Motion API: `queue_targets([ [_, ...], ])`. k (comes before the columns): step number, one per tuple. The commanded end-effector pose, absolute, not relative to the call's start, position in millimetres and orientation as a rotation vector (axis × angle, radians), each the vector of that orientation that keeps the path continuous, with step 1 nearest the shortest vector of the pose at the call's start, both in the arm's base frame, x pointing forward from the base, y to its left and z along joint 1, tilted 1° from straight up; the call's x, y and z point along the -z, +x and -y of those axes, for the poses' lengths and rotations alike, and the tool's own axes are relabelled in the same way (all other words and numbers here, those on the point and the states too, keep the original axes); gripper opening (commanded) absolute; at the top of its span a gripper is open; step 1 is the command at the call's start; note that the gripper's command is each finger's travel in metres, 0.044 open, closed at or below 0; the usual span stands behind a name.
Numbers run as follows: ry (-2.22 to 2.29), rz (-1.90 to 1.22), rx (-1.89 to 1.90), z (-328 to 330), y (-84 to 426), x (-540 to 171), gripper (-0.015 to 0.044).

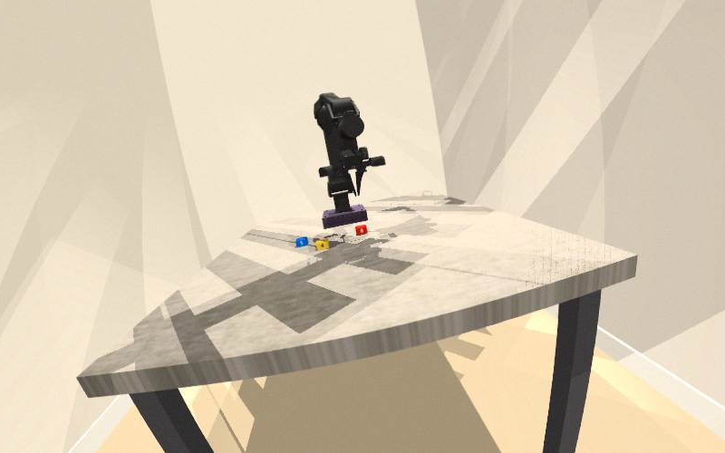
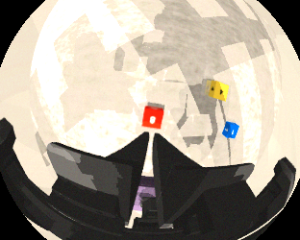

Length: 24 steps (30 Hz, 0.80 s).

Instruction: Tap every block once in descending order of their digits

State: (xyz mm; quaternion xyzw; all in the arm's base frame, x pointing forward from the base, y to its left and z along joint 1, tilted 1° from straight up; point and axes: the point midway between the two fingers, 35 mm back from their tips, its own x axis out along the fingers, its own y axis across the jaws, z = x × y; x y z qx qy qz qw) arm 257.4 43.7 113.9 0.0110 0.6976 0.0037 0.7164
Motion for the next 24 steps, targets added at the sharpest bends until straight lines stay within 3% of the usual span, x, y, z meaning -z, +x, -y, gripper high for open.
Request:
queue_targets([
  [1, 0.022, -1.551, -0.007, -43, 254, -127, 0.002],
  [6, 0.03, -1.552, 0.012, -27, 266, -127, 0.002],
  [15, 0.02, -1.548, 0.01, 70, 321, -128, 0.002],
  [21, 0.014, -1.546, 0.001, 79, 325, -125, 0.002],
  [24, 0.014, -1.545, 0.001, 79, 329, -87, 0.002],
])
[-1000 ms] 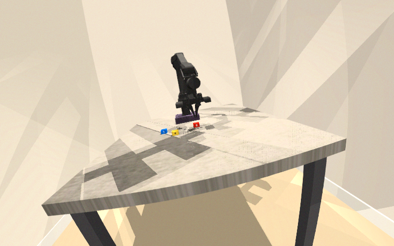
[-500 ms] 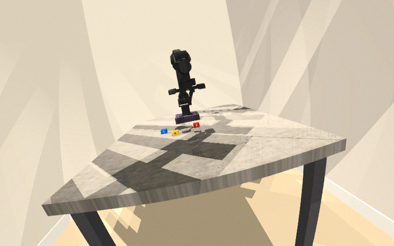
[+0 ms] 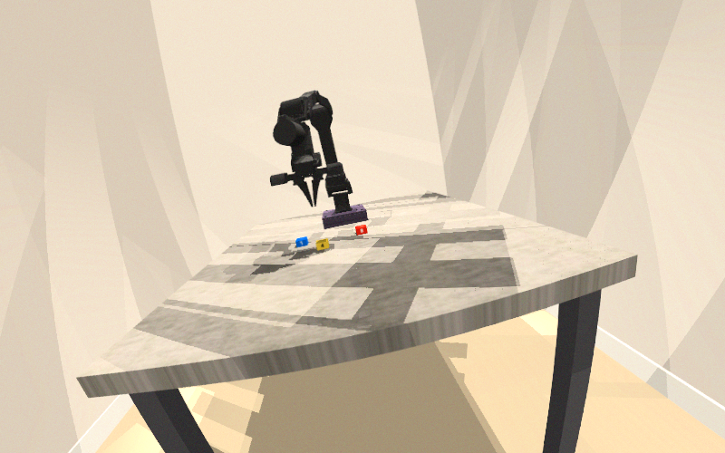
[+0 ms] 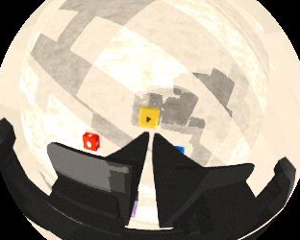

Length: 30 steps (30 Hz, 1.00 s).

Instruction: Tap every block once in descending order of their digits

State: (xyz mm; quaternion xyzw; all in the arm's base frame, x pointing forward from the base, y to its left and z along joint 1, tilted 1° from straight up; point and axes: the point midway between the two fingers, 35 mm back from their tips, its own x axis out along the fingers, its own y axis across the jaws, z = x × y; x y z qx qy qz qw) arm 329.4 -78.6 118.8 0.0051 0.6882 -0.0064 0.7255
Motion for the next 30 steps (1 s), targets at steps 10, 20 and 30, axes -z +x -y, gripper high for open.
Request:
queue_targets([
  [10, 0.014, -1.546, 0.001, 78, 327, -44, 0.002],
  [20, 0.014, -1.546, 0.0, 78, 327, -28, 0.002],
  [30, 0.014, -1.546, 0.0, 78, 327, -17, 0.002],
])
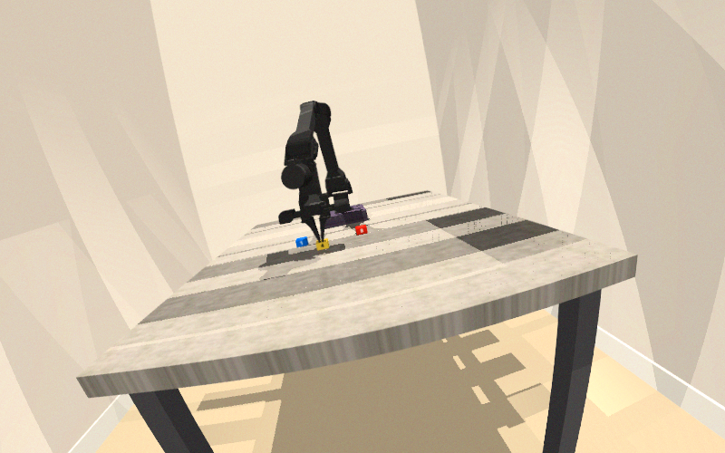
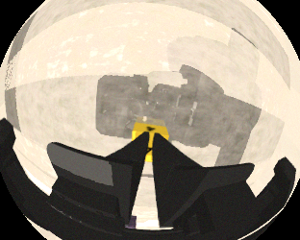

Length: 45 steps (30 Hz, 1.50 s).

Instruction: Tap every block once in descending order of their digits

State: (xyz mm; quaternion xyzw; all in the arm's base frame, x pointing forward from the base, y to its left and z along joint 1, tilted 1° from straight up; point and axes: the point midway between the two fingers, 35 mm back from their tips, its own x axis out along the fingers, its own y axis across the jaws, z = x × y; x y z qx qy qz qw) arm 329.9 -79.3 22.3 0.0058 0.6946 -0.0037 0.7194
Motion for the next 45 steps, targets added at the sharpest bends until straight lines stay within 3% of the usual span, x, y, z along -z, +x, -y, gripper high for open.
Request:
queue_targets([
  [1, 0.014, -1.546, 0.0, 78, 327, -17, 0.002],
  [15, 0.014, -1.546, 0.001, 78, 327, -49, 0.002],
  [22, 0.014, -1.546, 0.001, 79, 325, -128, 0.002],
  [27, 0.014, -1.546, 0.001, 88, 317, -128, 0.002],
  [33, 0.01, -1.552, 0.005, 141, 247, -125, 0.002],
  [38, 0.01, -1.552, 0.005, 142, 245, -122, 0.002],
  [45, 0.01, -1.552, 0.005, 142, 246, -44, 0.002],
])
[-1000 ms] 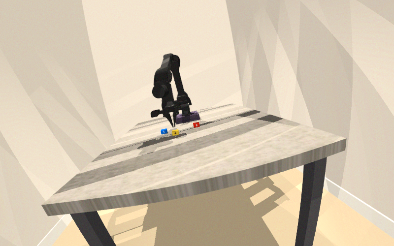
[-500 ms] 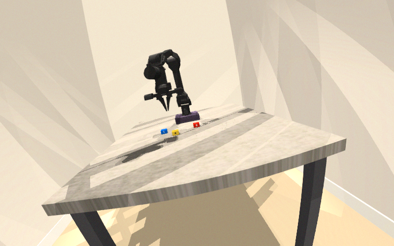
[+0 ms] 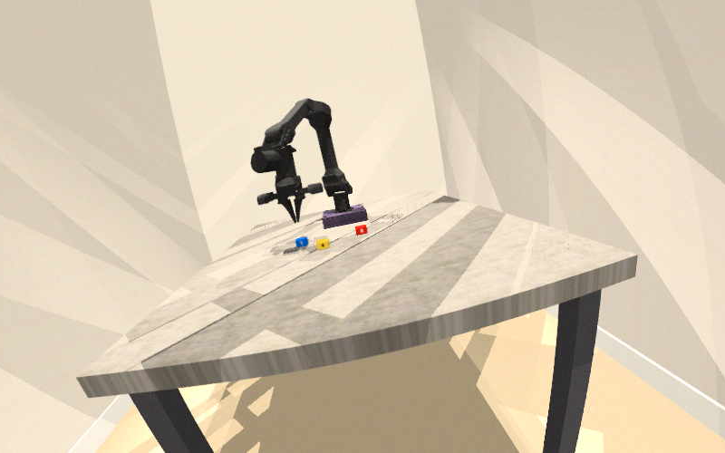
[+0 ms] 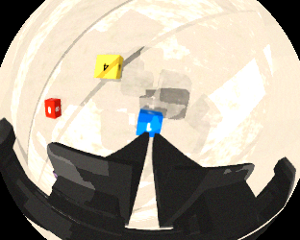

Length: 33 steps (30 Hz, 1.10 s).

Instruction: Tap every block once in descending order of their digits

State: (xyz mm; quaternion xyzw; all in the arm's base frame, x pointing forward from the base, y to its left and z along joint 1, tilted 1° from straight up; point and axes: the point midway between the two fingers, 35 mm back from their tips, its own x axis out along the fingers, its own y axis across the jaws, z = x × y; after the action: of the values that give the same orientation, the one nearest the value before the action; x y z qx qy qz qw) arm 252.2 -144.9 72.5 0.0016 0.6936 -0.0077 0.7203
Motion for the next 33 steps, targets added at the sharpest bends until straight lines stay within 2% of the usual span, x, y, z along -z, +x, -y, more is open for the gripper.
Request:
queue_targets([
  [1, 0.01, -1.552, 0.005, 142, 246, -44, 0.002],
  [24, 0.01, -1.552, 0.005, 142, 246, -14, 0.002],
  [33, 0.009, -1.548, 0.008, 143, 247, -30, 0.002],
])
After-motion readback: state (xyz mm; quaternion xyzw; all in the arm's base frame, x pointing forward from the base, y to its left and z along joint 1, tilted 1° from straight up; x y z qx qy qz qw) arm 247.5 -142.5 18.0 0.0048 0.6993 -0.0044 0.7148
